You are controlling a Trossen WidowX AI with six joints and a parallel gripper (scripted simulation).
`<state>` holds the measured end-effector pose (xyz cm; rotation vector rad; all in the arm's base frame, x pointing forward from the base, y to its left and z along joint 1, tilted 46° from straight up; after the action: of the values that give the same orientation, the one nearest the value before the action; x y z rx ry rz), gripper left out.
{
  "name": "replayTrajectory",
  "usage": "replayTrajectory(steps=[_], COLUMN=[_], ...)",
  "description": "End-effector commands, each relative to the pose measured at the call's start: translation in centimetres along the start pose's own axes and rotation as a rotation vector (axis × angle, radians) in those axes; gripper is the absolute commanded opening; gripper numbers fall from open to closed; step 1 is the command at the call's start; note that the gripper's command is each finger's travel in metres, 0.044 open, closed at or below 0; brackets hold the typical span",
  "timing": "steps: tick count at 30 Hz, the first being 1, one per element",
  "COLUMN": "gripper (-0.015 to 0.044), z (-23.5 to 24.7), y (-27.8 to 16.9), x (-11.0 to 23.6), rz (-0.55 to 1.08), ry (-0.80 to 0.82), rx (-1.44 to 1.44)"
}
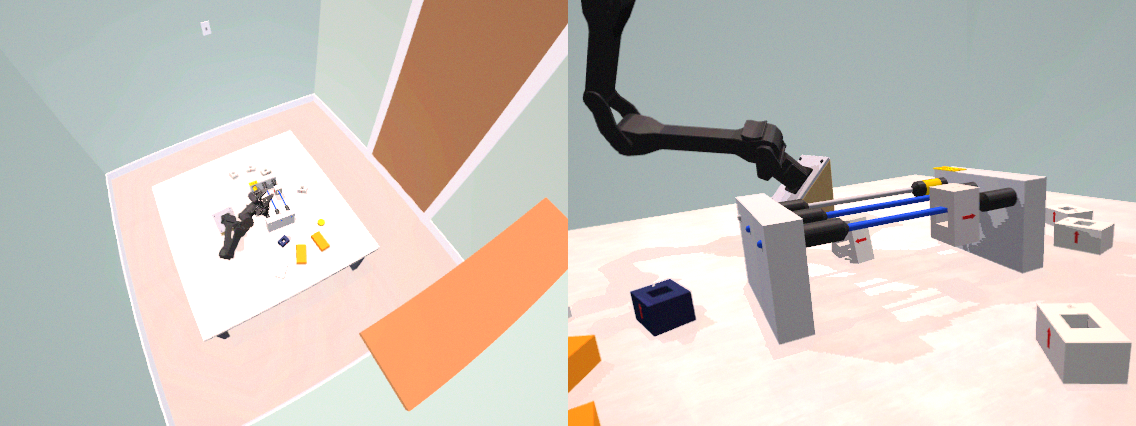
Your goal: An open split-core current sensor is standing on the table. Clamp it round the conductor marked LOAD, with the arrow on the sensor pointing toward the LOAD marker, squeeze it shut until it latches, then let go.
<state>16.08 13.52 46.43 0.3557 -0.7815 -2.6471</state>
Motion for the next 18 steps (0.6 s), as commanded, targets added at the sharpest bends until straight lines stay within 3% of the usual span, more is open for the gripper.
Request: replayTrajectory(steps=[1, 8, 14, 18], gripper=[0.0440, 0.0440, 0.0440, 0.0440], z=[-4.8, -13.2, -20.5, -21.3], y=[0.6, 2.7, 4.8, 5.0], x=[-2.0, -3.1, -1.5, -1.2], rz=[-0.067, -0.136, -0.155, -0.154], ry=[-0.078, -0.236, -0.393, -0.411], rx=[0.224, 0.555, 0.809, 0.837])
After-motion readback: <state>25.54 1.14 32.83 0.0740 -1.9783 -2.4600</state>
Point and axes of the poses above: the point midway between the two fingers, 35 mm back from their tips, its own x axis back along the fingers, its own z axis across the jaws, y = z × x, the point moved 6 cm from there along x, back along the fingers, and after that the axes turned 9 degrees about -x, right-handed, at the moved point
